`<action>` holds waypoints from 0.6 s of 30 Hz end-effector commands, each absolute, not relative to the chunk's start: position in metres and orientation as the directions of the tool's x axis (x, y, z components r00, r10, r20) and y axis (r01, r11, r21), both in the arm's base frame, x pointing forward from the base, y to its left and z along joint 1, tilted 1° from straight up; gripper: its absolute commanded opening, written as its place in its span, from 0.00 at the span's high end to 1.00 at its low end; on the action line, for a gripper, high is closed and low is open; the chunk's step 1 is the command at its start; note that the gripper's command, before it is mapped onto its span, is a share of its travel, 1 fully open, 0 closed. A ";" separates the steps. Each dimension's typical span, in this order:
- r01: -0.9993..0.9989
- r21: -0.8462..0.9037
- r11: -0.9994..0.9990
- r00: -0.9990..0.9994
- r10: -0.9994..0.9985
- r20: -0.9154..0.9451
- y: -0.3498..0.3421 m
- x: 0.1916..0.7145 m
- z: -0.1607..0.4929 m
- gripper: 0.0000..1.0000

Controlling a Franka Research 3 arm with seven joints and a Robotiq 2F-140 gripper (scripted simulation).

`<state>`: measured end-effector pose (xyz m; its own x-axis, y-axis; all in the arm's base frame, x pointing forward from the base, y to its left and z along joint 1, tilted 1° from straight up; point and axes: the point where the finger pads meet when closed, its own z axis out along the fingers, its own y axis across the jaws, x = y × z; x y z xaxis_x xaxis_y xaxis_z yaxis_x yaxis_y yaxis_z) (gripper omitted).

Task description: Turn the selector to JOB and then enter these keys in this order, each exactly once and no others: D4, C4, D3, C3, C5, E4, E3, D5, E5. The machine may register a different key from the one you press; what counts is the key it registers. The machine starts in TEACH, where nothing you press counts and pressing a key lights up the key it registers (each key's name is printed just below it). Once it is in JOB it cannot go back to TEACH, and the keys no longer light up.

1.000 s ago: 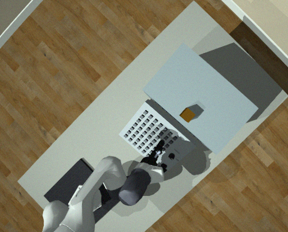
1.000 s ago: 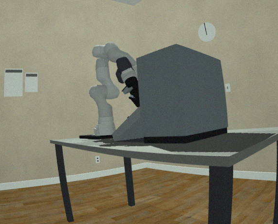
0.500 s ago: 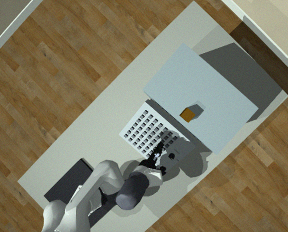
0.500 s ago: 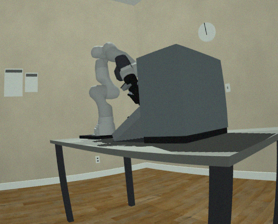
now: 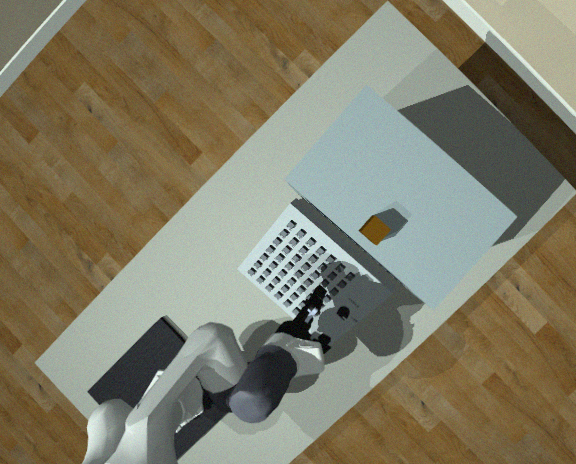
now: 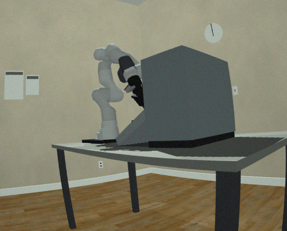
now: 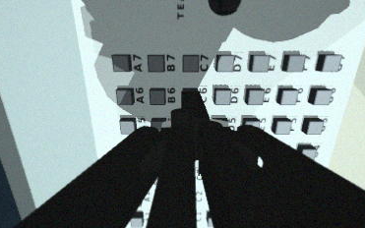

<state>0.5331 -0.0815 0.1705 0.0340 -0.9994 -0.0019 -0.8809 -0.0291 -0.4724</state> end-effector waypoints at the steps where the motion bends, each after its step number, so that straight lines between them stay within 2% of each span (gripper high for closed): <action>1: -0.883 -0.468 -0.021 0.027 -1.000 -0.007 -0.081 0.528 0.168 0.90; 9: -0.883 -0.468 -0.021 0.027 -1.000 -0.007 -0.082 0.504 0.155 0.90; 18: -0.883 -0.468 -0.021 0.027 -1.000 -0.007 -0.082 0.502 0.153 0.90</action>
<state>0.5016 -0.0810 0.1526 0.0187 -0.9998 -0.0121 -0.8864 -0.0110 -0.4627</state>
